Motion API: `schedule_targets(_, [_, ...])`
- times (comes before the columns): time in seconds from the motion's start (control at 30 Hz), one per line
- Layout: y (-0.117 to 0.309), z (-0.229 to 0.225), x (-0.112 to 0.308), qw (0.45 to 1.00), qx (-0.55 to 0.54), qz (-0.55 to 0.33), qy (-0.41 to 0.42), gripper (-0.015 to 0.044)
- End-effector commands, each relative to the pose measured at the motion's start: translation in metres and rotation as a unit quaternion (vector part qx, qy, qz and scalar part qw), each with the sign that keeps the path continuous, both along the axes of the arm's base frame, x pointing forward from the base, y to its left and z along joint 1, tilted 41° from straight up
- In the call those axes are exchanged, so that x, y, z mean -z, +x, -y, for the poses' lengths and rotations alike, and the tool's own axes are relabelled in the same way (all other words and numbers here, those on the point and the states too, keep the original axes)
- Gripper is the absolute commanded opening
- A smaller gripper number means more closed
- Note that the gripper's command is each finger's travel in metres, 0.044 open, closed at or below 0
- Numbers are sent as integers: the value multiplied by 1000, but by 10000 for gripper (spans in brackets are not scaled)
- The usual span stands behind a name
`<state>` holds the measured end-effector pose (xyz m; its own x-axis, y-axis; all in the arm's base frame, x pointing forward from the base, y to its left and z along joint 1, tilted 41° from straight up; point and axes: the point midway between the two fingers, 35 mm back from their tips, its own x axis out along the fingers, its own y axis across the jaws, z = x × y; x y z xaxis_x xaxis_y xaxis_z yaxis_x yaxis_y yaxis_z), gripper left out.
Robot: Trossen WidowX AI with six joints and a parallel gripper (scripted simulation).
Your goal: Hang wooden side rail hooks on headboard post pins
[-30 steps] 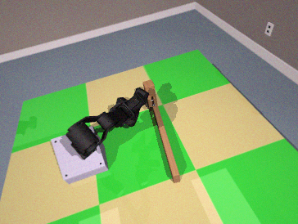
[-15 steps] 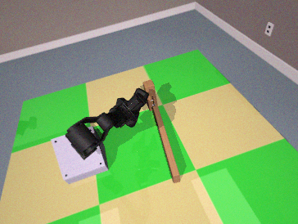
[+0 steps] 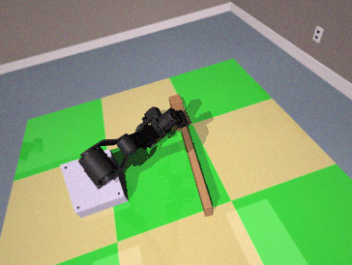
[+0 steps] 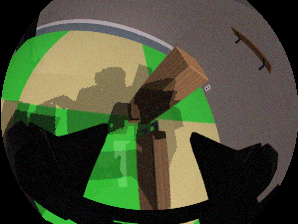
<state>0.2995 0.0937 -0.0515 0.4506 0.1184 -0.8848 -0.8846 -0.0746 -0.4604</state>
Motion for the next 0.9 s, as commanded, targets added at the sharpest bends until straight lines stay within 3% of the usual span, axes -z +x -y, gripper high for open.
schedule_targets(0.0, [9,-1,-6,989,126,-31,72,440])
schedule_targets(0.17, [16,-1,-12,952,264,-68,140,440])
schedule_targets(0.87, [16,-1,-12,950,269,-70,143,440])
